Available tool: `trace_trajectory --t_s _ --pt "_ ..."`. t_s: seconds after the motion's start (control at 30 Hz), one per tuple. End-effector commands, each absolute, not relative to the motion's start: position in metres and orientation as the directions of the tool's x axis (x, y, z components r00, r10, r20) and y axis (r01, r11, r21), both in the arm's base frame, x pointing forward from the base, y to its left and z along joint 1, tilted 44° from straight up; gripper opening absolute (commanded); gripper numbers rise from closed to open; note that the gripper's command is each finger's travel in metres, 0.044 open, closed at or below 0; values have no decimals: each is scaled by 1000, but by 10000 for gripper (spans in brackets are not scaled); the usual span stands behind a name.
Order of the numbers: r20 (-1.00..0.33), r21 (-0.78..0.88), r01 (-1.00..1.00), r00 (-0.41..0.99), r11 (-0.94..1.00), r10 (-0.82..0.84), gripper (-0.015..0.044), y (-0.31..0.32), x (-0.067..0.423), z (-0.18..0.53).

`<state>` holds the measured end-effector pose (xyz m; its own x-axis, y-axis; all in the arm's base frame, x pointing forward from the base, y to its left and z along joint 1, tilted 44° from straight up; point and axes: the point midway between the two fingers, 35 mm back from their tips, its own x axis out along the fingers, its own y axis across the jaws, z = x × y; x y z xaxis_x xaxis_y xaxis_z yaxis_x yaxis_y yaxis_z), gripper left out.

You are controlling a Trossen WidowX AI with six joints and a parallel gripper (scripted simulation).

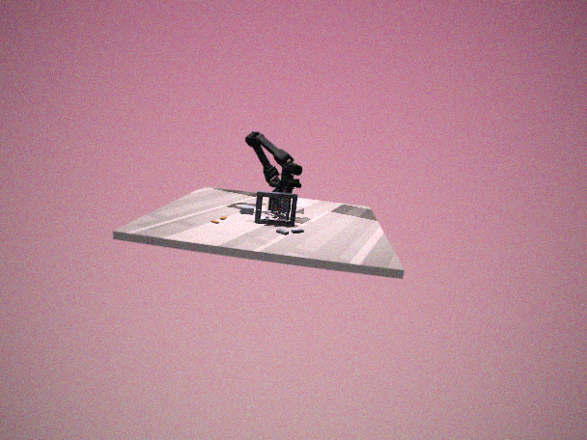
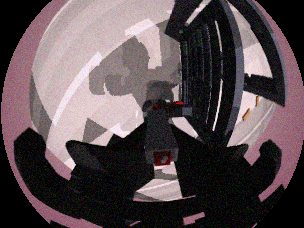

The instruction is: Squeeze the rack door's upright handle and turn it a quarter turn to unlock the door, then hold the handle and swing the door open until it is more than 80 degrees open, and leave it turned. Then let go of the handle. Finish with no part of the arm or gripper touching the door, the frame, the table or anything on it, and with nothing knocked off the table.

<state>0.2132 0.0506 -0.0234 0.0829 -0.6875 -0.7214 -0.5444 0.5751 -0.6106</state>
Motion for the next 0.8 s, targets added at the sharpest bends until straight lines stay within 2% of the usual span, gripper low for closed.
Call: trace_trajectory --t_s 0.0,0.77 --pt "-722 -633 -479 85 608 -686 16 57 211 -30" --pt "-724 -687 -162 85 708 -684 16 93 203 -64"
